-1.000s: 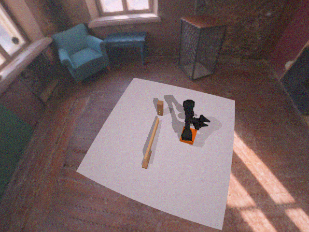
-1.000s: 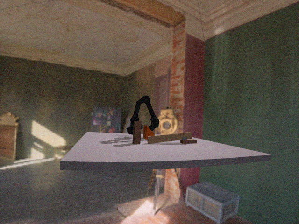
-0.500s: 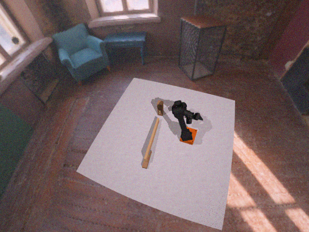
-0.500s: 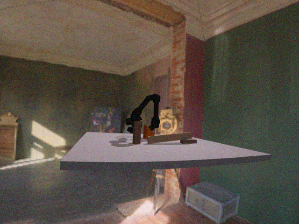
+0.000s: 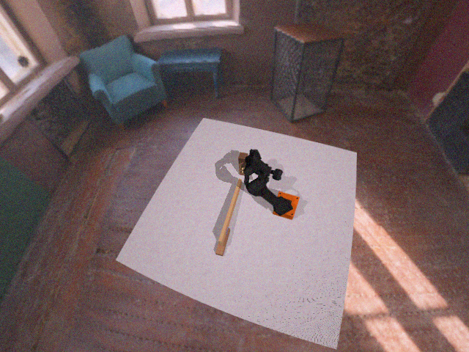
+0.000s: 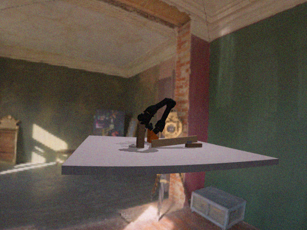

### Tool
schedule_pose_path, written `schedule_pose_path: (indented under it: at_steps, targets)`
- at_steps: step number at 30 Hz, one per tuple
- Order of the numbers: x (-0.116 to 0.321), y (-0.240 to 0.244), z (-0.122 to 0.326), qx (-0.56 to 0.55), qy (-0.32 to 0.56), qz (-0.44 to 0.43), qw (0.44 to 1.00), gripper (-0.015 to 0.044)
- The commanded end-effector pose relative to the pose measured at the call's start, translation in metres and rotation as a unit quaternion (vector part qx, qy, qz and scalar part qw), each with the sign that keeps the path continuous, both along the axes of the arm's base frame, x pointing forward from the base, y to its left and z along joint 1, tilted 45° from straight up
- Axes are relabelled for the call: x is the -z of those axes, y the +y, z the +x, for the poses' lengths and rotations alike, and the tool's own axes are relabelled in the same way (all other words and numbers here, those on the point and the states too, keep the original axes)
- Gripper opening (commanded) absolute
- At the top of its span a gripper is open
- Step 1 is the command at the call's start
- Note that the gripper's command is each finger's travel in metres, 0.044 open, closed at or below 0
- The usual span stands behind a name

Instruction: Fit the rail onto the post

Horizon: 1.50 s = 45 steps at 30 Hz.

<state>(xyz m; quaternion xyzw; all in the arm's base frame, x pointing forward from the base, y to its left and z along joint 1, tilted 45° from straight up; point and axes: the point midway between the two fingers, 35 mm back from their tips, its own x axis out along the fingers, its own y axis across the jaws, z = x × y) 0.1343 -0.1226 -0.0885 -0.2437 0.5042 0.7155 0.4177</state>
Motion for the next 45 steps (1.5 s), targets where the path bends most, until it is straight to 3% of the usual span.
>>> schedule_pose_path:
  at_steps: [1,14,45]
  targets:
    - [-0.018,0.018,0.046,0.014,-0.073,0.032,0.997,0.044]
    - [-0.117,0.118,0.176,0.05,-0.281,0.203,0.937,0.044]
    - [-0.095,0.145,0.175,0.05,-0.284,0.205,0.935,0.044]
